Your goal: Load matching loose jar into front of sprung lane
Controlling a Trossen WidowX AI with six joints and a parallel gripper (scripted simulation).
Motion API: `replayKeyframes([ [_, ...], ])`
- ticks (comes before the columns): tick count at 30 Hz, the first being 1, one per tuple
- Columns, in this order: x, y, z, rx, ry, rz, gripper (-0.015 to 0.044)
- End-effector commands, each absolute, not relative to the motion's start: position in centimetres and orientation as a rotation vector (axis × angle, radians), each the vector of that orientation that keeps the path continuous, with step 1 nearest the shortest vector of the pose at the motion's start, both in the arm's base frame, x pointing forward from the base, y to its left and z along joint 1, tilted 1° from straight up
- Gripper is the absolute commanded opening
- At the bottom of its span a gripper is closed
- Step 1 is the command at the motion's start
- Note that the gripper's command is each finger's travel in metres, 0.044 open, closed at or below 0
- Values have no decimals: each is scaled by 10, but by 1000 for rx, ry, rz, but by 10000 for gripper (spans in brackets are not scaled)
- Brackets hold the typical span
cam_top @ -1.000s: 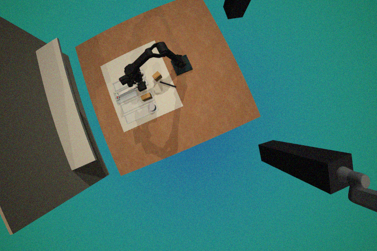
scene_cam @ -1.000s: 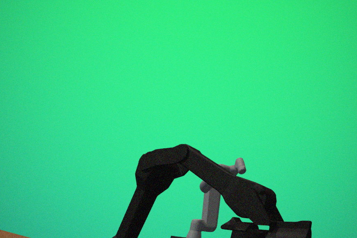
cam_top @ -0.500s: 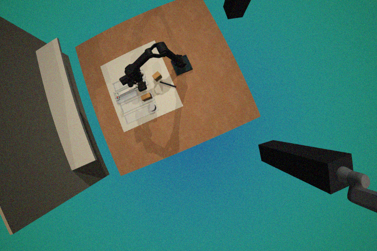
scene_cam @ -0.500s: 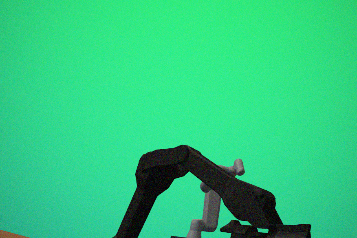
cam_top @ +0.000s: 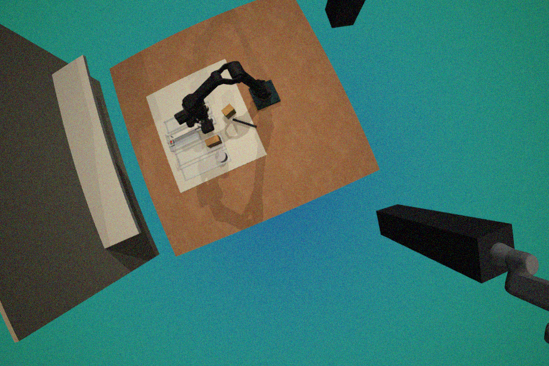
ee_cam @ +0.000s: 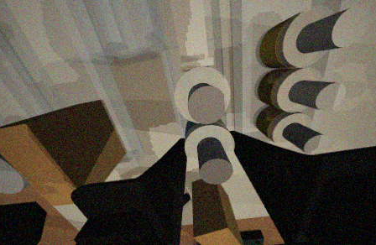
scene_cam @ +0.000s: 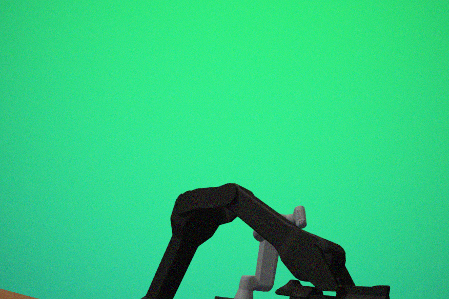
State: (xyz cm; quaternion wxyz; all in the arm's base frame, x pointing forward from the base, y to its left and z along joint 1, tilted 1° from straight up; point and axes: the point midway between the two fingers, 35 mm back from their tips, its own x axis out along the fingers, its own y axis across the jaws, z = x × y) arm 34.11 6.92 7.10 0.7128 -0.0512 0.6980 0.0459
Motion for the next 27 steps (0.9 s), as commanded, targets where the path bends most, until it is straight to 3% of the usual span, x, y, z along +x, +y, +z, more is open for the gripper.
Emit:
replayKeyframes([
  [1, 344, 70, 70, -117, 1532, 106, 0],
  [27, 342, 69, 64, -117, 1533, 106, 0],
])
